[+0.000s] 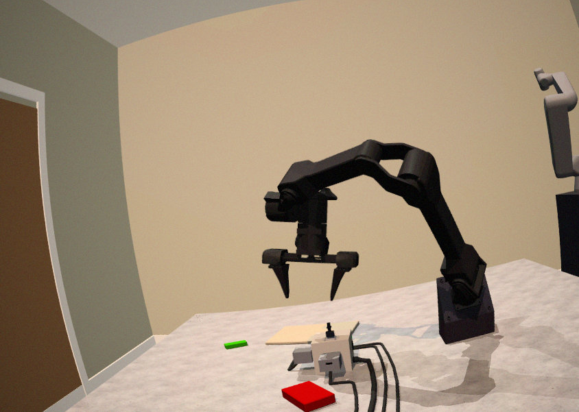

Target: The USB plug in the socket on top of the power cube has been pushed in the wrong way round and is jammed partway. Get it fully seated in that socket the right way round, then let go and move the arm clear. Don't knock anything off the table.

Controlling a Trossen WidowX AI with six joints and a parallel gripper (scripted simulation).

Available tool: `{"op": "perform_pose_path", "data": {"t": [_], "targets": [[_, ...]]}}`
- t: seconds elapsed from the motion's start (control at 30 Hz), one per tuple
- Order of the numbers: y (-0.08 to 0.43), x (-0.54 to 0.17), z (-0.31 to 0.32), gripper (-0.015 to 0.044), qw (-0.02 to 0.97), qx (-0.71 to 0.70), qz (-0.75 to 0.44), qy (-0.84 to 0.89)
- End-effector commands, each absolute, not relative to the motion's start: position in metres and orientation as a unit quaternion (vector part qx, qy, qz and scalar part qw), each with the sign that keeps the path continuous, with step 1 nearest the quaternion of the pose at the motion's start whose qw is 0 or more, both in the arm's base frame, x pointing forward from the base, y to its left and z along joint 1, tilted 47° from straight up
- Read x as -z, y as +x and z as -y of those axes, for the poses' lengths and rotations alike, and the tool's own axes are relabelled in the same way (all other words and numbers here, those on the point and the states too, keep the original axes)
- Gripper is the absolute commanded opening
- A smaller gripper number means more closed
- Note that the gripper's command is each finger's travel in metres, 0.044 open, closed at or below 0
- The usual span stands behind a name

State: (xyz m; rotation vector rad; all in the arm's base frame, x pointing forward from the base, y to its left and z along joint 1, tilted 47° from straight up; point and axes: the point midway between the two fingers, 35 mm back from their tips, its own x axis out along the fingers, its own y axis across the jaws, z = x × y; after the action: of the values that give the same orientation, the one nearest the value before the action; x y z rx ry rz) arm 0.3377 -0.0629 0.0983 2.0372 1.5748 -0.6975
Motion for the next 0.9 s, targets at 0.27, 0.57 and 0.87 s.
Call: {"op": "perform_pose_path", "data": {"t": [0.27, 0.57, 0.87], "targets": [[0.310, -0.111, 0.017, 0.0440, 0.234, 0.290, -0.631, 0.680], [0.310, -0.107, 0.013, 0.0440, 0.234, 0.290, -0.631, 0.680], [0.310, -0.101, 0.006, 0.0440, 0.234, 0.290, -0.631, 0.680]]}}
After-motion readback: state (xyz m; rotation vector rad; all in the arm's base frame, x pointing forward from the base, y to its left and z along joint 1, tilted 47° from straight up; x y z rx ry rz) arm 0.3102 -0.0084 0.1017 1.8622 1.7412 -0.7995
